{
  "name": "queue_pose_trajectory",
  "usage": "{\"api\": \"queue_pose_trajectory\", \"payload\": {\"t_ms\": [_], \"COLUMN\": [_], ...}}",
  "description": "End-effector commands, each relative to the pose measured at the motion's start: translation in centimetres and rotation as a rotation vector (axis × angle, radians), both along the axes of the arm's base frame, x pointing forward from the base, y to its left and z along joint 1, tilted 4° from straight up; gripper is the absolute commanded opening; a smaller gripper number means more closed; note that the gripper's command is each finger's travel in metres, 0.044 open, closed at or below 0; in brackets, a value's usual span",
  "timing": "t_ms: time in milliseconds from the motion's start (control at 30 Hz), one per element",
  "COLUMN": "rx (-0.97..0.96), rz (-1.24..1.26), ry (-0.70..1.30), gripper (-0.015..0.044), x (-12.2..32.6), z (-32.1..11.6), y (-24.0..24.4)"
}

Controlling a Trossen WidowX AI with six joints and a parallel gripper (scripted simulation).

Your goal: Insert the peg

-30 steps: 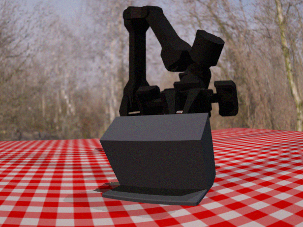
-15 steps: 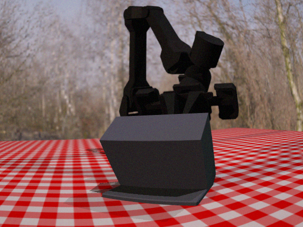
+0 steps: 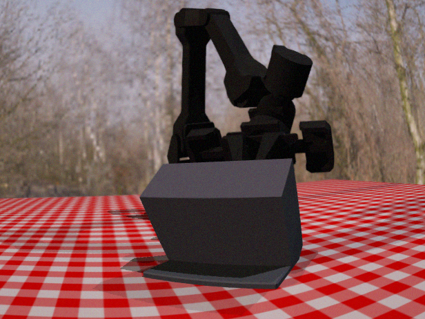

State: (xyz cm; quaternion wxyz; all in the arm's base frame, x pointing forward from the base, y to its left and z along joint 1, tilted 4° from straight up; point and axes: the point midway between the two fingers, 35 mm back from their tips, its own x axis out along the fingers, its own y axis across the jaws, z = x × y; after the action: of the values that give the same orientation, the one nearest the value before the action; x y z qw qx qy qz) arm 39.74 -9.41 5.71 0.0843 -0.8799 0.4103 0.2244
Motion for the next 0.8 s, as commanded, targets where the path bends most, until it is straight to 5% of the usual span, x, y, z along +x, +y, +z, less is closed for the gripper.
{"api": "queue_pose_trajectory", "payload": {"t_ms": [0, 767], "rx": [-0.001, -0.001], "rz": [0.003, -0.001], "ry": [0.004, 0.001], "gripper": [0.0, 0.0], "x": [0.2, 0.74], "z": [-0.22, -0.62], "y": [-0.19, -0.91]}}
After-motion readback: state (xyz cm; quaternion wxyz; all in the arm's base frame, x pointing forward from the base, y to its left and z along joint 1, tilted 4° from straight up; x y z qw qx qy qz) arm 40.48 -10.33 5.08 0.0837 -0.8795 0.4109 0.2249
